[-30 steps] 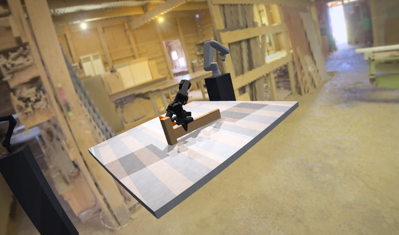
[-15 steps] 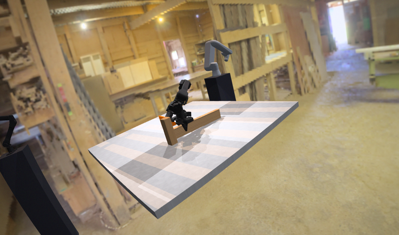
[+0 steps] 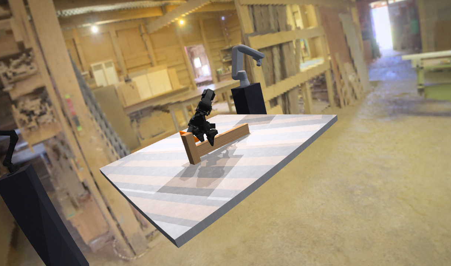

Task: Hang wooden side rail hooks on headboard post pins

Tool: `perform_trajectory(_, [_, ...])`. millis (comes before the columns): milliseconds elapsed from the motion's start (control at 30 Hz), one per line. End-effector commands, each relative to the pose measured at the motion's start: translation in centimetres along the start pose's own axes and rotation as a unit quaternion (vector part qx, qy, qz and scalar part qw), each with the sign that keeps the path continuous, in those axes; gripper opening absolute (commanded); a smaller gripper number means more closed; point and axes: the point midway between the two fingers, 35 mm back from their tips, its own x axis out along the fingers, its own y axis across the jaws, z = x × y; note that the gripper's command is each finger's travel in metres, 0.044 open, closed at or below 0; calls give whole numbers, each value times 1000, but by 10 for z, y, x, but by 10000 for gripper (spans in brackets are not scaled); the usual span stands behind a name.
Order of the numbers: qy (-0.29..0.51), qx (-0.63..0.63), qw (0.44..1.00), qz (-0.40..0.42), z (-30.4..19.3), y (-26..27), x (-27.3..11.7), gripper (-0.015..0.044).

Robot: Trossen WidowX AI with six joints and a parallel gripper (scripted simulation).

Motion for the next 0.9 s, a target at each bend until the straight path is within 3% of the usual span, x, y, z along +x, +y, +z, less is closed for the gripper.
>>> perform_trajectory(0, [6, -2, 1000, -7, -2, 0, -20, 440])
perform_trajectory(300, [6, -2, 1000, -7, 28, 0, -20, 440])
perform_trajectory(867, [6, -6, 1000, -4, 27, -1, -18, 440])
